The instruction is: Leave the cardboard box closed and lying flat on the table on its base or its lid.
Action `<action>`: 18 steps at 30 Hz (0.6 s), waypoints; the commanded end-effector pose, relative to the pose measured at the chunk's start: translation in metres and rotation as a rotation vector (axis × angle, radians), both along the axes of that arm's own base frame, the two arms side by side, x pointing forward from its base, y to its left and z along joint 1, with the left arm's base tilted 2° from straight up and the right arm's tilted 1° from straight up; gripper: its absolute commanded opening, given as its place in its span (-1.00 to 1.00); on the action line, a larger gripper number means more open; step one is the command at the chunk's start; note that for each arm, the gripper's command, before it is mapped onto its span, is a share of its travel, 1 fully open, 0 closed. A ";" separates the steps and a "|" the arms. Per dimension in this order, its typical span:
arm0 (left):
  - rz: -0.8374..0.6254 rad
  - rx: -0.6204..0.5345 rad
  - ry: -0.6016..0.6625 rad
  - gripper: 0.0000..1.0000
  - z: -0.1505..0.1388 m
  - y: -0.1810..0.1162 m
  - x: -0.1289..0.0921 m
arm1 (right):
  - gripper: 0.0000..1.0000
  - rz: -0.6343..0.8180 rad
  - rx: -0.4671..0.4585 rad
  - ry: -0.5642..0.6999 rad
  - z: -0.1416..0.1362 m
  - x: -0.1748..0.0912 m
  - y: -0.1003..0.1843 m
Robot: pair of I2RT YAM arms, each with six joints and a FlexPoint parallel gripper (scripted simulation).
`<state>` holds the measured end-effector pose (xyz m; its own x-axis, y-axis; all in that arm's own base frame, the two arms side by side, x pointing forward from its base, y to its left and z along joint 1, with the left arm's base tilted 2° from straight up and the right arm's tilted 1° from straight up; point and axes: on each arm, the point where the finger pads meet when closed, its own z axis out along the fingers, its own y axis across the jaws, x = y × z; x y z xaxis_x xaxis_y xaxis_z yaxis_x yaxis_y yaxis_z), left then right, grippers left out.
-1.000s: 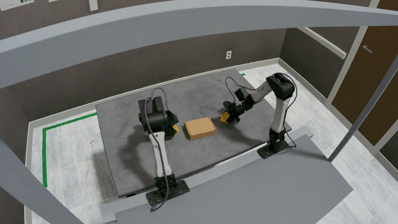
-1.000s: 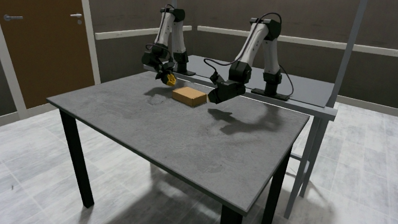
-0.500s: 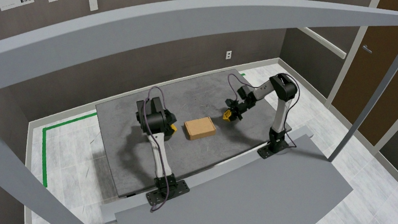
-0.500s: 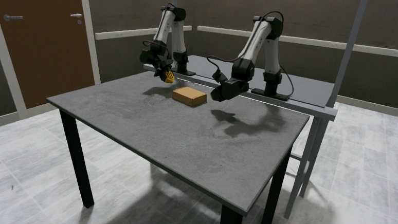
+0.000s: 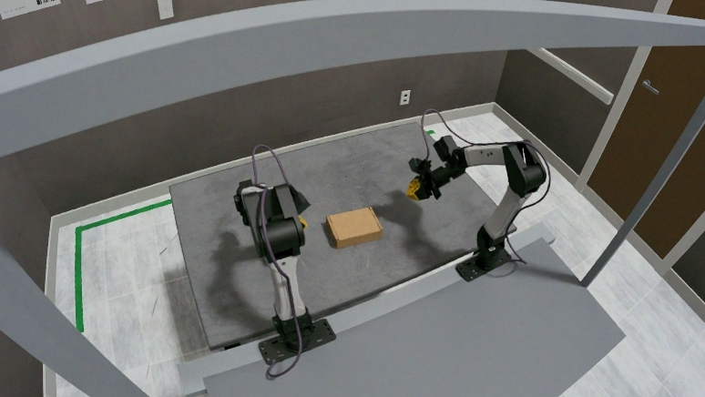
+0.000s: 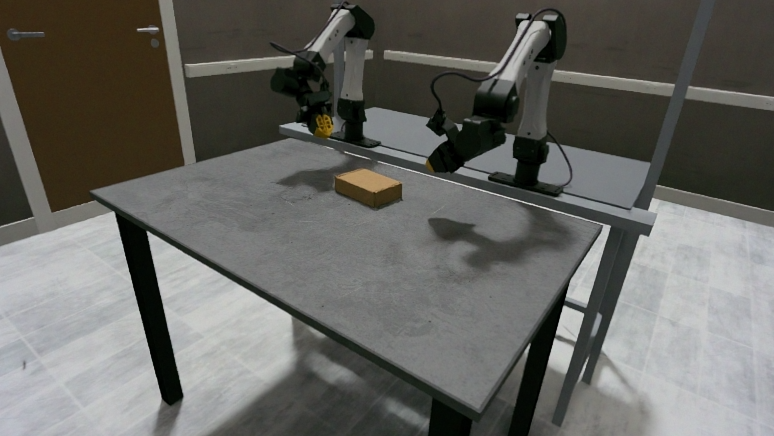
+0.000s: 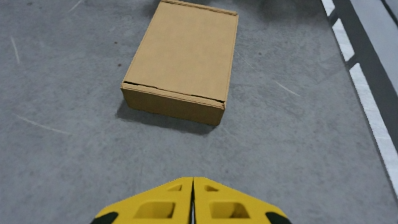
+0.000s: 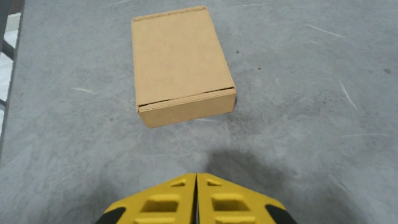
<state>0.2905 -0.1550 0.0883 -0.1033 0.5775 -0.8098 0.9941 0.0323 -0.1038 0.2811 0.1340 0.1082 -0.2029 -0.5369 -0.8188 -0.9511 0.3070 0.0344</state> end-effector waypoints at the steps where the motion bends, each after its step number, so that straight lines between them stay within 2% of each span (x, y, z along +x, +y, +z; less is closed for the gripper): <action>1: 0.076 0.054 0.056 -1.00 0.016 0.013 -0.007 | -1.00 -0.068 -0.050 0.067 0.022 -0.004 -0.015; 6: 0.146 0.094 0.064 -1.00 0.042 0.025 -0.010 | -1.00 -0.109 -0.071 0.093 0.035 -0.007 -0.022; 9: 0.159 0.103 0.075 -1.00 0.045 0.027 -0.013 | -1.00 -0.121 -0.078 0.124 0.034 -0.007 -0.025; 11: 0.187 0.120 0.090 -1.00 0.051 0.031 -0.016 | -1.00 -0.150 -0.091 0.117 0.046 -0.010 -0.029; 13: 0.199 0.136 0.100 -1.00 0.052 0.027 -0.018 | -1.00 -0.161 -0.106 0.136 0.046 -0.011 -0.024; 15: 0.225 0.159 0.156 -1.00 0.041 0.028 -0.028 | -1.00 -0.190 -0.119 0.154 0.046 -0.011 -0.025; 18: 0.269 0.180 0.150 -1.00 0.042 0.027 -0.022 | -1.00 -0.230 -0.139 0.180 0.046 -0.011 -0.025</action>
<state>0.2697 -0.1283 0.1332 -0.3197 0.6344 -0.7038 0.9459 0.2576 -0.1974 0.2713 0.1098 0.1456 -0.4179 -0.5592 -0.7160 -0.8688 0.4763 0.1351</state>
